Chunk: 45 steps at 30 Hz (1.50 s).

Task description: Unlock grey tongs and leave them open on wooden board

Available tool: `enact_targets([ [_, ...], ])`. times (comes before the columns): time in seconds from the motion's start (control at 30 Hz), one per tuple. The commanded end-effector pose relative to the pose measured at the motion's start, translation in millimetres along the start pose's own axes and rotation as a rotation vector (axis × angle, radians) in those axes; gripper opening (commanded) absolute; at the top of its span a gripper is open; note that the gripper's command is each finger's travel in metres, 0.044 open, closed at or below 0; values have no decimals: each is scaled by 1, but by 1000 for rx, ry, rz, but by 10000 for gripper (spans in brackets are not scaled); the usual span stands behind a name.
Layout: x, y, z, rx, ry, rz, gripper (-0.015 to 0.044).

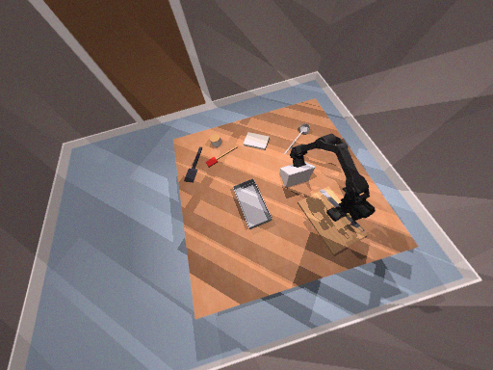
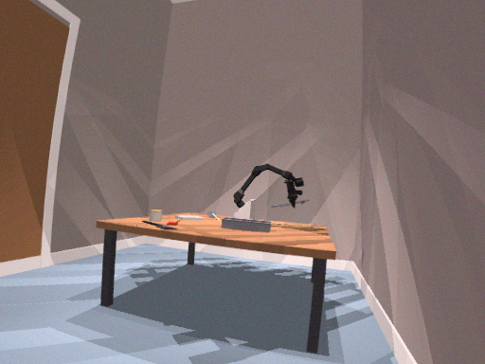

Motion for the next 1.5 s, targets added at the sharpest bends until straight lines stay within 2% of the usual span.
enact_targets([
  [0.0,5,0,1,-5,-65,-3,-150],
  [0.73,7,-2,23,-10,-390,-19,-150],
  [1.47,16,-4,63,-14,-713,-46,-150],
])
Point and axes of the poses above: the point midway between the two fingers, 35 mm back from their tips, its own x axis back along the fingers, its own y axis across the jaws, z = x × y, the point moved 9 cm from there along x, back along the fingers, and after that the axes turned 4 degrees about -x, right-handed, at the moved point
